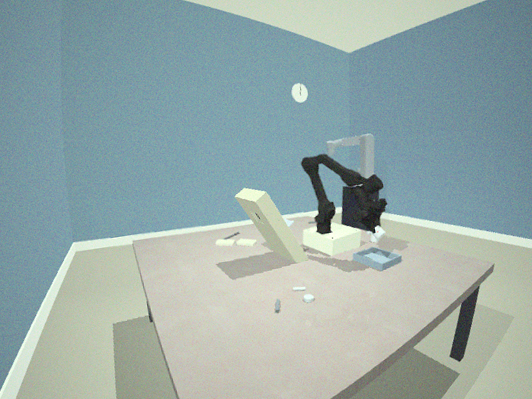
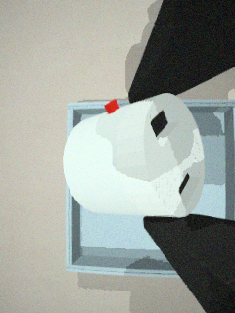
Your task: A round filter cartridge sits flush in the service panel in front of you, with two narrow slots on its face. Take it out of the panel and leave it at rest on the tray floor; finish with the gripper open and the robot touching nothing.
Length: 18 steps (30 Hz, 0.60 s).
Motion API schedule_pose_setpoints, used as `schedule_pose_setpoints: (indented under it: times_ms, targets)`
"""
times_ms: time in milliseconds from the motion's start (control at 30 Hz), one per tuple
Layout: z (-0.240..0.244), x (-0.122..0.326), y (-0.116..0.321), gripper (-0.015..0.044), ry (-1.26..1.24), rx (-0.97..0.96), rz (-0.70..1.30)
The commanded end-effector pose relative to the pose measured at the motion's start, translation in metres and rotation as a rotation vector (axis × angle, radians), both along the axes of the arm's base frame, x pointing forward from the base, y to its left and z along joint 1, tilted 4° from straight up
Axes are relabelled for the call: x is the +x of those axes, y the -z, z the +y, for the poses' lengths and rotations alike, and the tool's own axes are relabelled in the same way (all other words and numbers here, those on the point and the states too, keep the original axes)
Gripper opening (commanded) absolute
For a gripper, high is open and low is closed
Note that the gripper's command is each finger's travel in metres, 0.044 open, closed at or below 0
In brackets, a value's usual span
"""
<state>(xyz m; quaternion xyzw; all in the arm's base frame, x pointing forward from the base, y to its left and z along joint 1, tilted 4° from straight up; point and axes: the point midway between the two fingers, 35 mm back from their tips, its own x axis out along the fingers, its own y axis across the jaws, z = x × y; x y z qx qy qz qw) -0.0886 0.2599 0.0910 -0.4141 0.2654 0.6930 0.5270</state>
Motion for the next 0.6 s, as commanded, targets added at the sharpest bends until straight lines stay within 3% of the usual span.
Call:
schedule_pose_setpoints:
  times_ms: [0, 200, 567]
  targets:
    - [-0.010, -0.016, 0.019, 0.0000, -0.079, -0.009, -0.005]
    - [-0.010, -0.017, 0.023, 0.0000, -0.082, -0.009, -0.005]
    - [-0.006, -0.015, 0.075, 0.0000, -0.082, -0.009, -0.006]
